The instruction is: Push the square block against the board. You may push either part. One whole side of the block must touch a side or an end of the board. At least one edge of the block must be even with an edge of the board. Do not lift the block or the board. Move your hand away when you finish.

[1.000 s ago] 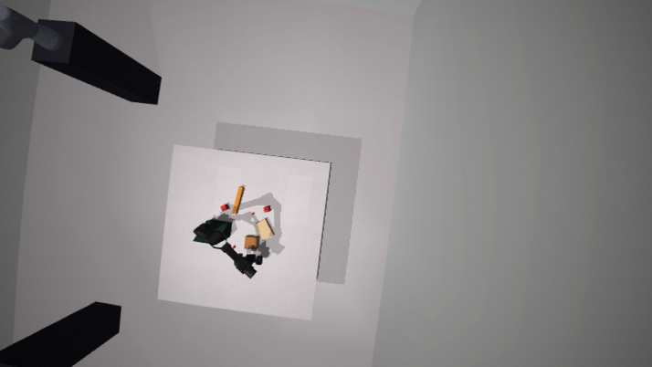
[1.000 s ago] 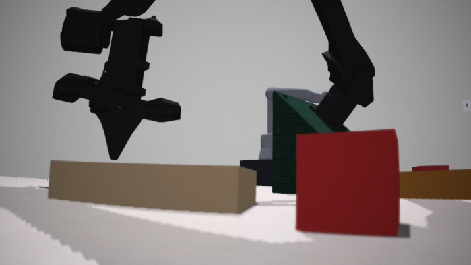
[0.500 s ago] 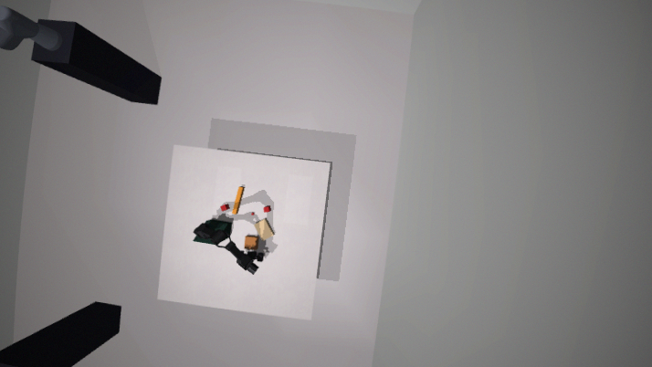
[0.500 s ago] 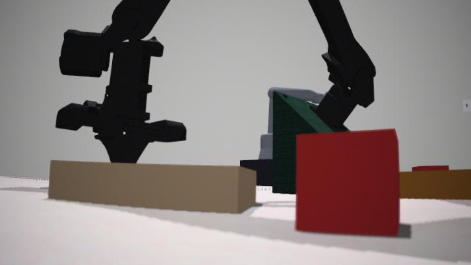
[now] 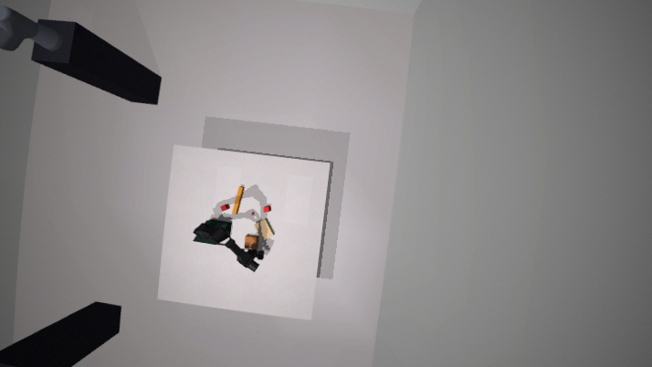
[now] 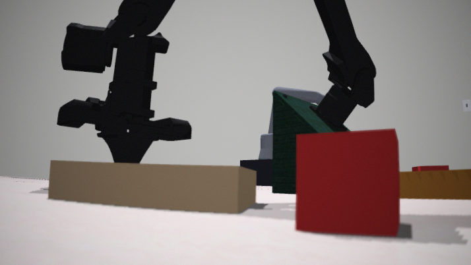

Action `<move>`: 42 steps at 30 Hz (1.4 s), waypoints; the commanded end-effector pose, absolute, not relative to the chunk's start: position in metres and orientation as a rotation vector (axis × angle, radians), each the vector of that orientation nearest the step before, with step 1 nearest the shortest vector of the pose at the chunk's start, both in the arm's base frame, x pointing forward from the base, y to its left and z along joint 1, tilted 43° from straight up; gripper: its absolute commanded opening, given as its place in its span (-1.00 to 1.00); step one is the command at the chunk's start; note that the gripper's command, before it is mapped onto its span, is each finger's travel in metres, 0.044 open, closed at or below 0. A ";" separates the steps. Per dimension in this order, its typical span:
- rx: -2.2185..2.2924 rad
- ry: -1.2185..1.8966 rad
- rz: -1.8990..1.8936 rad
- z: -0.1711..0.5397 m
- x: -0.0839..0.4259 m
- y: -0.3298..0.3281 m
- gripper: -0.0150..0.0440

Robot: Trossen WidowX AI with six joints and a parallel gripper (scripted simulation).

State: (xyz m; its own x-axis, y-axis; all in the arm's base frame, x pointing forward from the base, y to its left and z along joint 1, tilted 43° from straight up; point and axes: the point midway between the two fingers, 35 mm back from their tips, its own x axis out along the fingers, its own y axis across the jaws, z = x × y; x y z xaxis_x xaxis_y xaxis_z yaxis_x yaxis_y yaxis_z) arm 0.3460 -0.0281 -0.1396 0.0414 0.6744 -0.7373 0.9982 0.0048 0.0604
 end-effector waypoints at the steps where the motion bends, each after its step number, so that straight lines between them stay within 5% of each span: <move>1: 1.730 1.700 -0.698 -0.135 0.346 -0.021 -0.49; 42: 1.731 1.701 -0.699 -0.103 0.343 0.014 -0.49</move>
